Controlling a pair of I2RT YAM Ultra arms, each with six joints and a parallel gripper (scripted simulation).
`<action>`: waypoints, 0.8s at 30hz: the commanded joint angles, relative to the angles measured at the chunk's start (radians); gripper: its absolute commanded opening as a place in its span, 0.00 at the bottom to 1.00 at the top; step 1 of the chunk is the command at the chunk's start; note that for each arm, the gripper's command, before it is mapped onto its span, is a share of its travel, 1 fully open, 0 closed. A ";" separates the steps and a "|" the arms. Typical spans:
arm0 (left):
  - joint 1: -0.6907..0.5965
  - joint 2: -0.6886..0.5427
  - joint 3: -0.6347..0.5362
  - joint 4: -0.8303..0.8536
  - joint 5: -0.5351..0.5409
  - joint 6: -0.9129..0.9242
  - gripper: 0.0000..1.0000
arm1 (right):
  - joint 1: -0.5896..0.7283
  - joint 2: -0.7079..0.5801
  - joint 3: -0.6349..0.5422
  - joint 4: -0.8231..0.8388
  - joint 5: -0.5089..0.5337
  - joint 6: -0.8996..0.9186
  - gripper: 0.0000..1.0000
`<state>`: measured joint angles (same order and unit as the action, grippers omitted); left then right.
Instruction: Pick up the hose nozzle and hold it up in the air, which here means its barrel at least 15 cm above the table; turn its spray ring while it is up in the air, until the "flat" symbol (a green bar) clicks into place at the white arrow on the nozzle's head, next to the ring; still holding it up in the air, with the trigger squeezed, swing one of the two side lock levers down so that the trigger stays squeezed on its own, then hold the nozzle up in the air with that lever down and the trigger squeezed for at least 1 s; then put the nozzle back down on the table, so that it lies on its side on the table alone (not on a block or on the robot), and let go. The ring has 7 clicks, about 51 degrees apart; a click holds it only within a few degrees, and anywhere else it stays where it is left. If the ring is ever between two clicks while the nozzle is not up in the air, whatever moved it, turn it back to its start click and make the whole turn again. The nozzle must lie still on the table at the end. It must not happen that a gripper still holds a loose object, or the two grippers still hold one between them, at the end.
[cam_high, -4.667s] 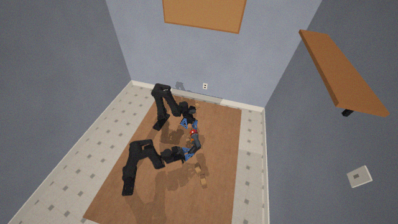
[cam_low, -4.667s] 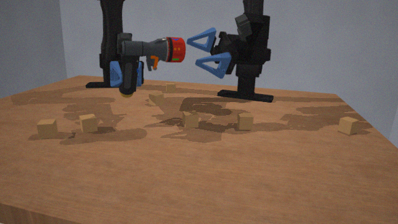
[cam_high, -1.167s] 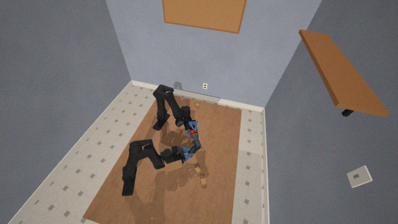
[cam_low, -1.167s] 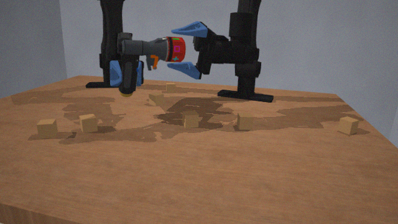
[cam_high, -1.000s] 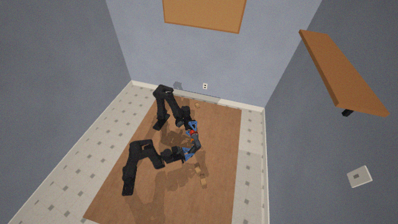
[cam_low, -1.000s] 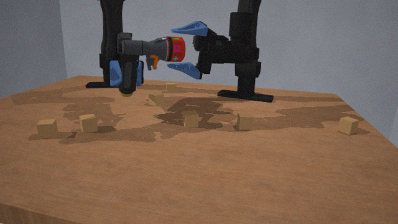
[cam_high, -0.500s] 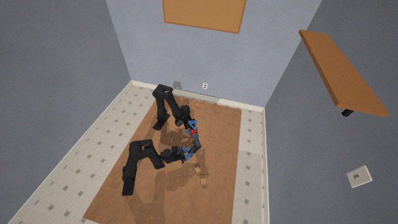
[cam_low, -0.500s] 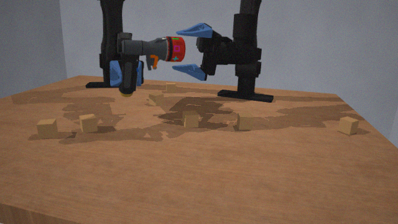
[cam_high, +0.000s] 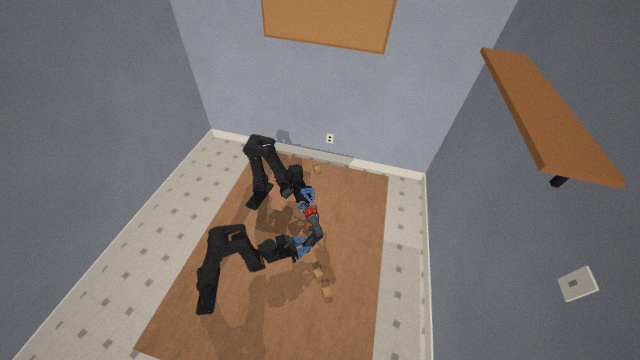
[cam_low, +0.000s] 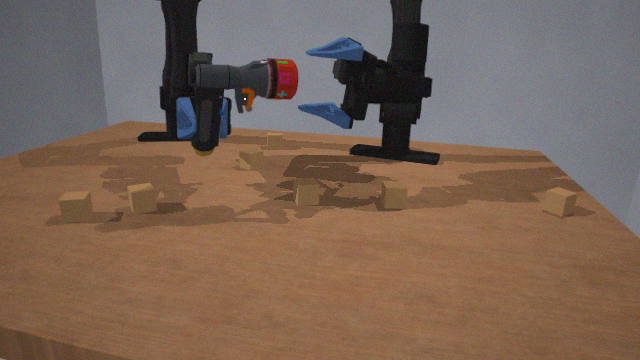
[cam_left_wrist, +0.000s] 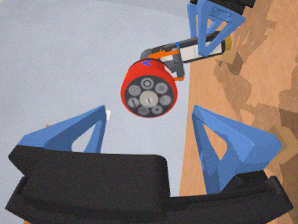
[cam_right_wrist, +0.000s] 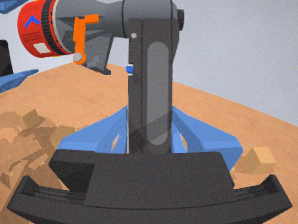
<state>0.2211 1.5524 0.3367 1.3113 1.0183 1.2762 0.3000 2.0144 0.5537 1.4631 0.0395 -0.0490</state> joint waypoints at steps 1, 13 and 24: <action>0.032 -0.031 -0.026 0.023 0.047 -0.026 0.87 | 0.007 -0.056 0.023 0.108 0.000 0.020 0.36; 0.141 -0.057 -0.076 0.067 0.153 -0.057 0.87 | 0.007 -0.056 0.023 0.108 0.000 0.020 0.36; 0.137 -0.028 -0.072 0.088 0.176 -0.073 0.87 | 0.007 -0.056 0.023 0.108 0.000 0.020 0.36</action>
<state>0.3714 1.5166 0.2760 1.3865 1.1847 1.2247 0.3000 2.0144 0.5537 1.4631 0.0395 -0.0490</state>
